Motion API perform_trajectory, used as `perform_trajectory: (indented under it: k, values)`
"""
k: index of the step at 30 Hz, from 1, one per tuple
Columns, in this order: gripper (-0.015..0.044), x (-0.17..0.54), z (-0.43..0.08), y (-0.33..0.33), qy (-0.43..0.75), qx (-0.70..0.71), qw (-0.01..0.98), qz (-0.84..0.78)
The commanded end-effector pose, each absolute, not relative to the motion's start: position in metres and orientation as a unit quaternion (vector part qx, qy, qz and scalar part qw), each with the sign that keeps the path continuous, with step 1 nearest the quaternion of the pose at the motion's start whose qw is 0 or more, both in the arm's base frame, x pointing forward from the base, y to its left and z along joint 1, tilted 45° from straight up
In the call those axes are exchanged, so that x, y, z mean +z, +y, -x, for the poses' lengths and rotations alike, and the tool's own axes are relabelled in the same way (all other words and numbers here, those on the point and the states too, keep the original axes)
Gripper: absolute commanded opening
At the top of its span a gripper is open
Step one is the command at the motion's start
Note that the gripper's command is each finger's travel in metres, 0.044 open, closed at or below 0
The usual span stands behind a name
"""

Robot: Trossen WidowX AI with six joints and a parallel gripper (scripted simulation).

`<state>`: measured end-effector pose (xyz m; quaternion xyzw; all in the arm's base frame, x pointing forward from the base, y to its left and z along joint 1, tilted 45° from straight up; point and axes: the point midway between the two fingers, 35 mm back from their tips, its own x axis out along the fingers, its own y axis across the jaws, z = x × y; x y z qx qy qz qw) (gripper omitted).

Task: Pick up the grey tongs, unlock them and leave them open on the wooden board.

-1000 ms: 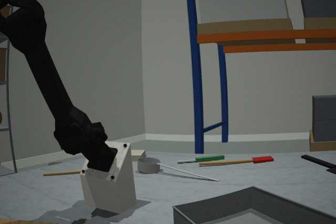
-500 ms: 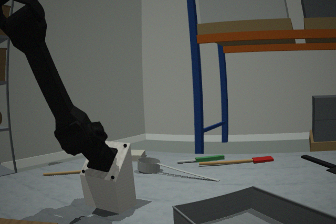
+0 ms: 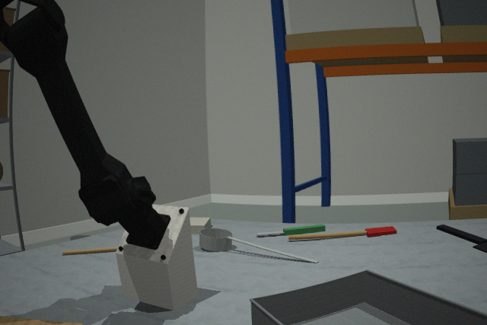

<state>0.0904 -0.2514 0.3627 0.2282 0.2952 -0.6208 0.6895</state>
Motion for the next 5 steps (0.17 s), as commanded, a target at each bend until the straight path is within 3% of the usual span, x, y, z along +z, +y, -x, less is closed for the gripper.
perform_trajectory:
  k: [1, 5]
  values:
    - [0.044, 0.3624, -0.09, -0.2514, 0.295, -0.622, 0.688, -0.229]
    - [0.044, 0.3624, -0.09, -0.2514, 0.295, -0.622, 0.688, -0.229]
